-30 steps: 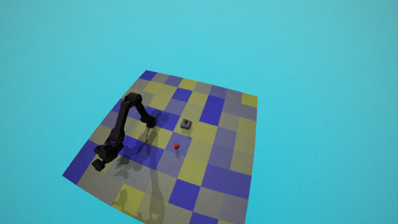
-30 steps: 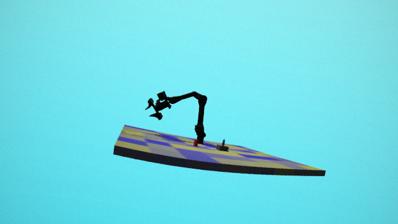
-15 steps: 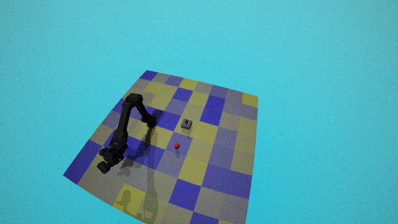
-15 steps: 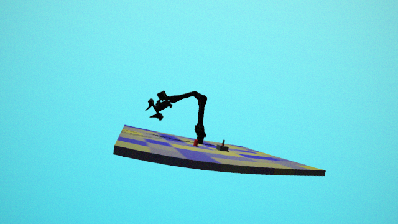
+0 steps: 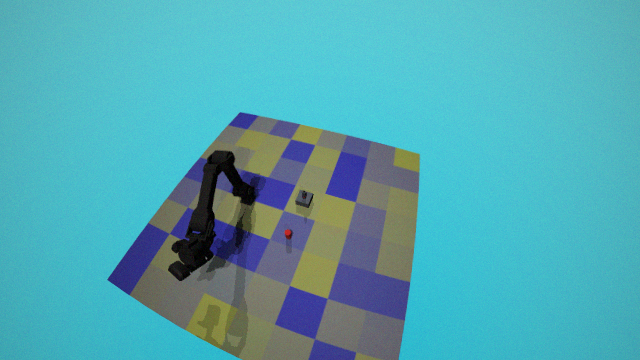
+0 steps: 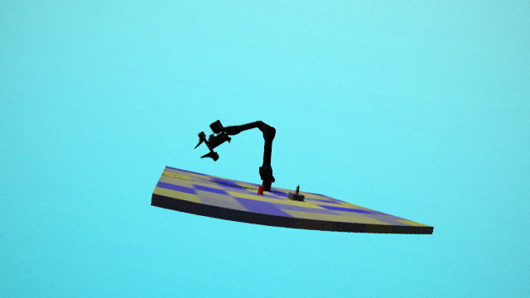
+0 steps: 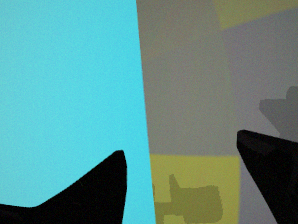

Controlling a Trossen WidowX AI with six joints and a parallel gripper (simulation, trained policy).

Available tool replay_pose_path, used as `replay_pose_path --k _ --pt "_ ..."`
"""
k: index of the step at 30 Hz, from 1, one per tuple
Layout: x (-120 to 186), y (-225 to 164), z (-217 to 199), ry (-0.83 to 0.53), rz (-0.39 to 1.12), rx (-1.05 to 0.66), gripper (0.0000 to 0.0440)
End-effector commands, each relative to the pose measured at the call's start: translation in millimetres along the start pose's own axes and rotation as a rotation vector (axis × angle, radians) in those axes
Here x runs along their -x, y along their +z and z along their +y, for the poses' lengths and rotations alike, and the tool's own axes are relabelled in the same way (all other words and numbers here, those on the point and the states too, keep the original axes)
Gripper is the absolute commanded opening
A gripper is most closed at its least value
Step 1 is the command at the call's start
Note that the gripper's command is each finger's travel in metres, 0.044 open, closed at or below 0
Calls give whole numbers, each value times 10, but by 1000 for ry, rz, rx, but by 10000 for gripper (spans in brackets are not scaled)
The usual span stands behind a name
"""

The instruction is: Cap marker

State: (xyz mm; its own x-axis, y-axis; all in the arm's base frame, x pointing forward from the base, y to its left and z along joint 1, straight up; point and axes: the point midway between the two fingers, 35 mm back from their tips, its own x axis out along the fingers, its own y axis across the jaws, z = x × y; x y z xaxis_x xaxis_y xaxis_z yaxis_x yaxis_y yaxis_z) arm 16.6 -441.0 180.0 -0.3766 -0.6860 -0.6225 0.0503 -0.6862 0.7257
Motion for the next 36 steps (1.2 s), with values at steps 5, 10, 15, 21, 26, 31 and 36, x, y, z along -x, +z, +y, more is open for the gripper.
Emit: replay_pose_path --k 5,10,15,21,26,31,36 --pt "104 -223 -20 -25 52 -43 307" --pt "161 -341 -47 -44 78 -67 308" --pt "221 -457 -76 -63 102 -91 308" --pt "297 -593 -114 -89 129 -120 309" --pt "362 -703 -148 -111 150 -145 309" --pt "429 -812 -184 -134 170 -169 309" --pt "499 -917 -223 -159 188 -193 310"
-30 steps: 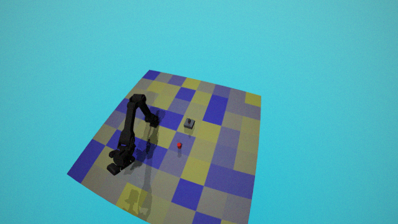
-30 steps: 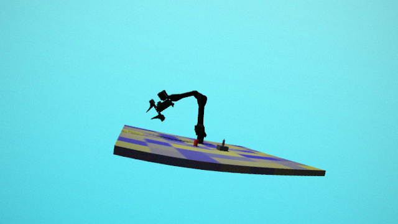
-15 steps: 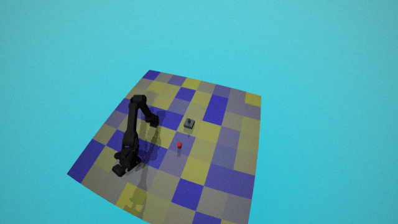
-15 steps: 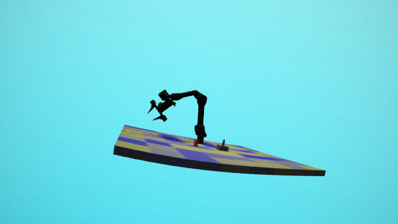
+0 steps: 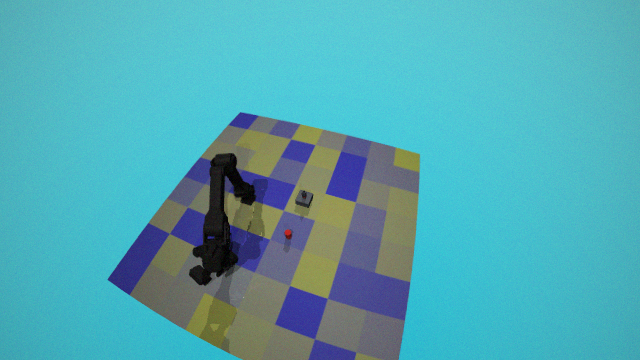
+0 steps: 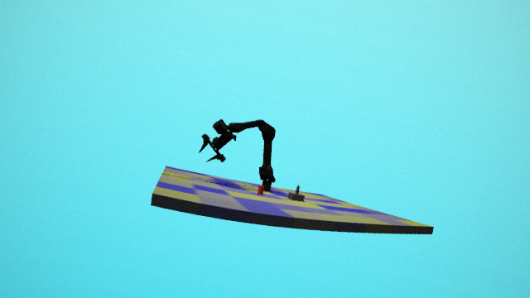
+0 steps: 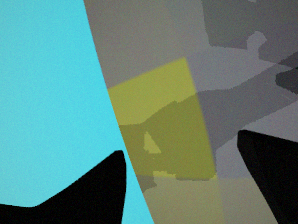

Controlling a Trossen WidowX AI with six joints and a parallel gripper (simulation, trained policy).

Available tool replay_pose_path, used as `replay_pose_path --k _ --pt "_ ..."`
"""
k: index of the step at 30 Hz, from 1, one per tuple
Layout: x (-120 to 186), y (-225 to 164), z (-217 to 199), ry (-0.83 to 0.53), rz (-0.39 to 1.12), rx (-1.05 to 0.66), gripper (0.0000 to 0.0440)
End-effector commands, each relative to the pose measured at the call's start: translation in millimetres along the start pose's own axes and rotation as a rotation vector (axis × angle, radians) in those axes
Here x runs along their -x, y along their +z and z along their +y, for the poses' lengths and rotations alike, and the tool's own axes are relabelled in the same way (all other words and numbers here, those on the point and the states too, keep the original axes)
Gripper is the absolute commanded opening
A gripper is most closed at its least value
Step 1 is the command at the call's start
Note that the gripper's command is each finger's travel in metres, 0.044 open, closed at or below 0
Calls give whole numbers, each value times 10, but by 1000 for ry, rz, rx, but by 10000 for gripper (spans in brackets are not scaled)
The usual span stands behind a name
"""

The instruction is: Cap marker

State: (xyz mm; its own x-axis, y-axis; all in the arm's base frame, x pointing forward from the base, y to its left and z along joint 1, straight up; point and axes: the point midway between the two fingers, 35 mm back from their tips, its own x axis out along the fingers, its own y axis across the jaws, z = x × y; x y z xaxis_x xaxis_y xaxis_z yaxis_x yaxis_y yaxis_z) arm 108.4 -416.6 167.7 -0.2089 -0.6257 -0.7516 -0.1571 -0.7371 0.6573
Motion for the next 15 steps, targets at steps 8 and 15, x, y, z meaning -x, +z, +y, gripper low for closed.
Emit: replay_pose_path --k 8,15 --pt "118 -260 -146 -55 45 -60 311" --pt "187 -398 -245 -92 64 -95 311"
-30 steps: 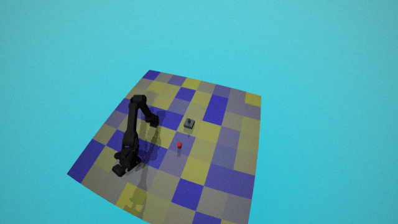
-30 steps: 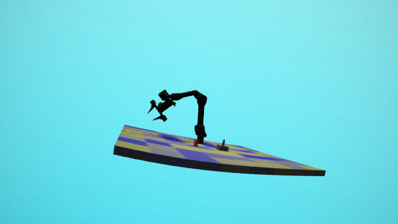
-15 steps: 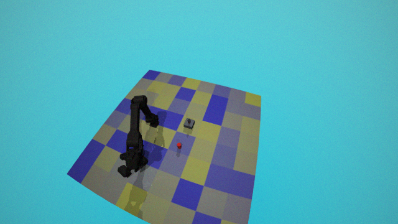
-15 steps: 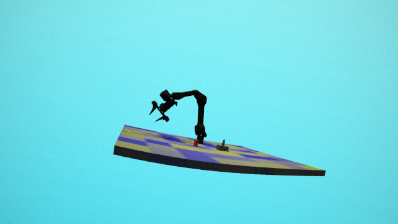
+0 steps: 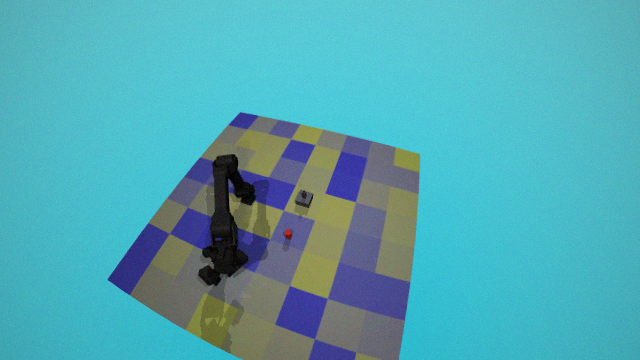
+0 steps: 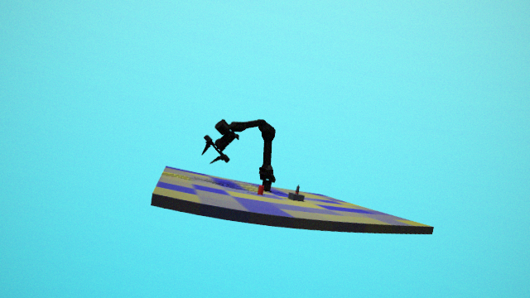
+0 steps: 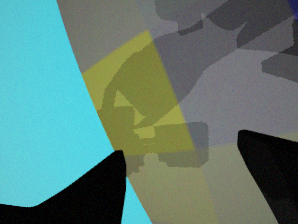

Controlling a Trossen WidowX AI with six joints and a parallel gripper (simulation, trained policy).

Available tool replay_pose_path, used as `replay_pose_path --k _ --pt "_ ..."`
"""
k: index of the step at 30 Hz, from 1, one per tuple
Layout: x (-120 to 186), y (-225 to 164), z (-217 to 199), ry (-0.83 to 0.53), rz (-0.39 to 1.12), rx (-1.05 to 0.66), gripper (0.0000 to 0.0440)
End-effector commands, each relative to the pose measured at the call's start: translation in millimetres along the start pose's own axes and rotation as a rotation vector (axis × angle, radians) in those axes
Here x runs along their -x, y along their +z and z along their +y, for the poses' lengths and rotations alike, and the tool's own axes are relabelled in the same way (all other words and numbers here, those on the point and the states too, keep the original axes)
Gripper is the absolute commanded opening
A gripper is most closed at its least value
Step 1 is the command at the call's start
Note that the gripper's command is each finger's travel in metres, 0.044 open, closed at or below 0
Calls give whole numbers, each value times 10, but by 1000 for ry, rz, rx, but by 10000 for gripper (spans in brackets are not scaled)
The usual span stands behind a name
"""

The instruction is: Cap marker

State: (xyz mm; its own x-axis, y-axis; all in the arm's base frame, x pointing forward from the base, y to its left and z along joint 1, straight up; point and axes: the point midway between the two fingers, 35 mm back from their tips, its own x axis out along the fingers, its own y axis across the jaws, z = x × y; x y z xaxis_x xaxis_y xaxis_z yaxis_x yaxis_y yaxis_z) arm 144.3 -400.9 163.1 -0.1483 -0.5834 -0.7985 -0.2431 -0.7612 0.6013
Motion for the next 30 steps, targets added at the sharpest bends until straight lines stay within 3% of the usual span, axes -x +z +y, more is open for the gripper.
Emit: replay_pose_path --k 1,30 --pt "49 -106 -70 -24 18 -24 312" --pt "310 -586 -593 -183 56 -165 314"
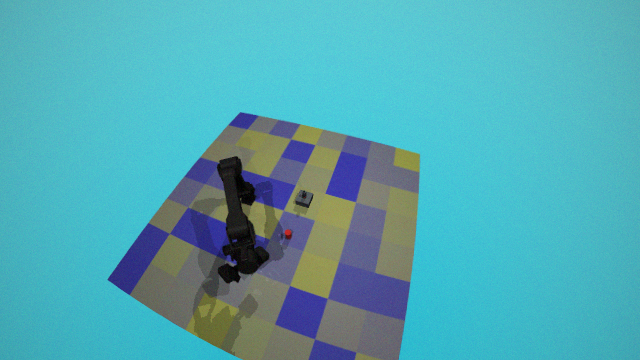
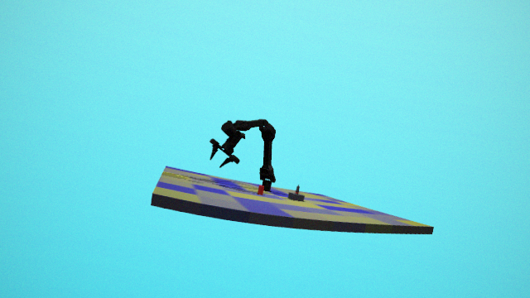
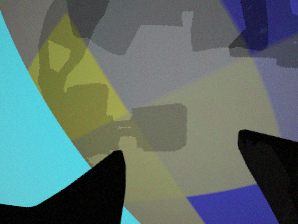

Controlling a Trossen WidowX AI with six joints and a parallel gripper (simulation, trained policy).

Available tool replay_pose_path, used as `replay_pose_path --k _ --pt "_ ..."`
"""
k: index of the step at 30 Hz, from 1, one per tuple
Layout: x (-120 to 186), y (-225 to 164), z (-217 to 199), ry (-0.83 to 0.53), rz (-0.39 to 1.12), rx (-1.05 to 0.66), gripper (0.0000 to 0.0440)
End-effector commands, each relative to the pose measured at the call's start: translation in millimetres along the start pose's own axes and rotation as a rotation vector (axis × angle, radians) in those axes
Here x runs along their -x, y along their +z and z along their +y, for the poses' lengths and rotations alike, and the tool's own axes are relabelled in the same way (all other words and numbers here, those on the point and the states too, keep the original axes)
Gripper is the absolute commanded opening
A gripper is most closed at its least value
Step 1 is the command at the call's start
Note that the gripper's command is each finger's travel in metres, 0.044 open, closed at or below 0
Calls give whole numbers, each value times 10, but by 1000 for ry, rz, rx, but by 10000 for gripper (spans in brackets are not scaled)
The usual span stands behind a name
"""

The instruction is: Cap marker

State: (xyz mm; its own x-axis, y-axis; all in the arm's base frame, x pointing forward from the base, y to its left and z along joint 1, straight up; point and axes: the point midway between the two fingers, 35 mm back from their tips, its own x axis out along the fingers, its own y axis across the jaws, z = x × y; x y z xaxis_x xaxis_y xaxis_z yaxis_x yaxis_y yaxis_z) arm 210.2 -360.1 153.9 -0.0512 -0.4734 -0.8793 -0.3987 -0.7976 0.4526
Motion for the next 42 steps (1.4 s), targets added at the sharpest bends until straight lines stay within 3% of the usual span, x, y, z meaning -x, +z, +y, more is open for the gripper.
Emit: replay_pose_path --k 1,42 --pt "37 -74 -108 -28 7 -21 314" --pt "311 -294 -1159 -269 -66 -135 311"
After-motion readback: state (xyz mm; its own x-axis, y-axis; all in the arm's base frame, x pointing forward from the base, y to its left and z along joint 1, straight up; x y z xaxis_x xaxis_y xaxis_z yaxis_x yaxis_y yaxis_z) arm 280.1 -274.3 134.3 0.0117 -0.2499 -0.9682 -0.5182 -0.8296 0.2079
